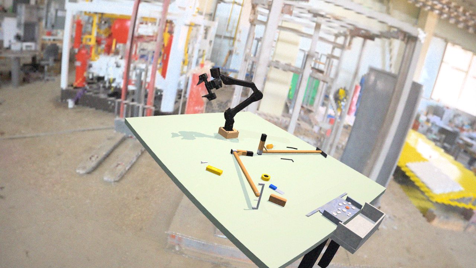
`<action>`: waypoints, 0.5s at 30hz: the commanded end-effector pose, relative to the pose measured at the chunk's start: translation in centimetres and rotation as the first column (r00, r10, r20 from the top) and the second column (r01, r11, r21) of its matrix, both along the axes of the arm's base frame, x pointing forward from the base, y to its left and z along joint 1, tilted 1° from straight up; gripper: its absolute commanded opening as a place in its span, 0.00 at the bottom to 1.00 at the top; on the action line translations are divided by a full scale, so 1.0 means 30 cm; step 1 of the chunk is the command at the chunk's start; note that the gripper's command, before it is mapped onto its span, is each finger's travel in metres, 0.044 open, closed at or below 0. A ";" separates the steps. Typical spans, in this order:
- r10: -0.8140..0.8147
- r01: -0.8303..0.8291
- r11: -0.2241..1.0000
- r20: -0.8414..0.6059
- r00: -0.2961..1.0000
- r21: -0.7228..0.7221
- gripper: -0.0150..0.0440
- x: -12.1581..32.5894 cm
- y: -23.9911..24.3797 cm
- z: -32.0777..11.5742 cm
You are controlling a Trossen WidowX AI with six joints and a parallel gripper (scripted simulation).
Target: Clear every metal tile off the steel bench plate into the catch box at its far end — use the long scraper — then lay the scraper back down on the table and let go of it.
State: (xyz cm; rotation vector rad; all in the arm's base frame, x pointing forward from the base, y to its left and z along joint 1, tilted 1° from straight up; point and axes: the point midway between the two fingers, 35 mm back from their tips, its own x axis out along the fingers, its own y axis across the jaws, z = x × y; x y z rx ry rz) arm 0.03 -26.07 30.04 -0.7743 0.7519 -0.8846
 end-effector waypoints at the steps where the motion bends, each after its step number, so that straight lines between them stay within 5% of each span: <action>1: 0.000 0.000 1.000 0.000 1.000 0.000 0.98 0.000 0.000 0.002; 15: -0.001 0.001 1.000 0.001 1.000 0.000 1.00 -0.005 -0.004 0.121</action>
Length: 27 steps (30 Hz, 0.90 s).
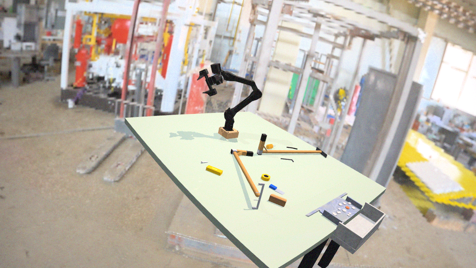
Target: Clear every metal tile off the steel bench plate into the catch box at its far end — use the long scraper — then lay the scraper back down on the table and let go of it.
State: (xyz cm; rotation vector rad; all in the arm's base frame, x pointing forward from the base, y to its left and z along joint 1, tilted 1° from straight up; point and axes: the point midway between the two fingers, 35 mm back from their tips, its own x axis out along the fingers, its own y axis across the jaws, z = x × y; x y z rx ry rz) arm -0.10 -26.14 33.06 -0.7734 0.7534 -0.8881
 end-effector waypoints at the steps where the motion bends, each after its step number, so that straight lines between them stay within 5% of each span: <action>1: 0.003 -0.003 1.000 0.001 1.000 0.001 1.00 -0.001 -0.002 0.029; 27: 0.003 -0.003 1.000 0.001 1.000 0.001 1.00 0.001 0.010 0.243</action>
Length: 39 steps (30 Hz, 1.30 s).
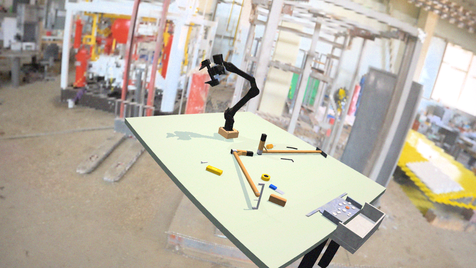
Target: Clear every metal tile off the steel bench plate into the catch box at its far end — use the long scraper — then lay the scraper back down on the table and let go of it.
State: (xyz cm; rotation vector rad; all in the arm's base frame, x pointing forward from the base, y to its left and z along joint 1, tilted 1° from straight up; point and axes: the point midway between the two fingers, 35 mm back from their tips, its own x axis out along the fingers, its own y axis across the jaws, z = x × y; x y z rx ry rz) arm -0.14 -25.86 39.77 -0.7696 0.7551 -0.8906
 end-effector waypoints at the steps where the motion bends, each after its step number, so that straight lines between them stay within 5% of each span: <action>1: 0.007 -0.007 1.000 0.000 1.000 -0.001 1.00 0.002 0.002 0.026; 39: 0.221 -0.227 0.971 0.086 0.972 0.072 1.00 0.271 0.056 0.056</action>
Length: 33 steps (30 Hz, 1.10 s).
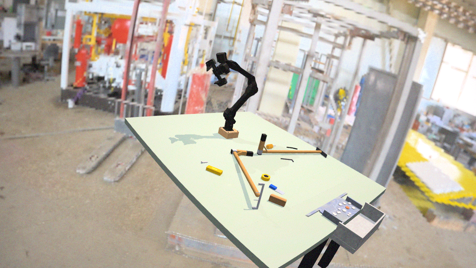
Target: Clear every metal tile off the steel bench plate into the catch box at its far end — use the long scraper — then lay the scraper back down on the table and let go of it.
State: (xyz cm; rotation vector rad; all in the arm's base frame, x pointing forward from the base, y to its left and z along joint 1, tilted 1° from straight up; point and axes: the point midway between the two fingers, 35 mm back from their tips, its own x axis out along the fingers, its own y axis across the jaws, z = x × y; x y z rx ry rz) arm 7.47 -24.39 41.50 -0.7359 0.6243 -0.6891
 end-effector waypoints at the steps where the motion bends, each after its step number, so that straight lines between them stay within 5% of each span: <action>1: 0.018 -0.018 1.000 0.008 1.000 0.012 1.00 0.026 0.010 -0.002; 33: 0.243 -0.251 0.962 0.082 0.967 0.105 1.00 0.272 0.157 -0.012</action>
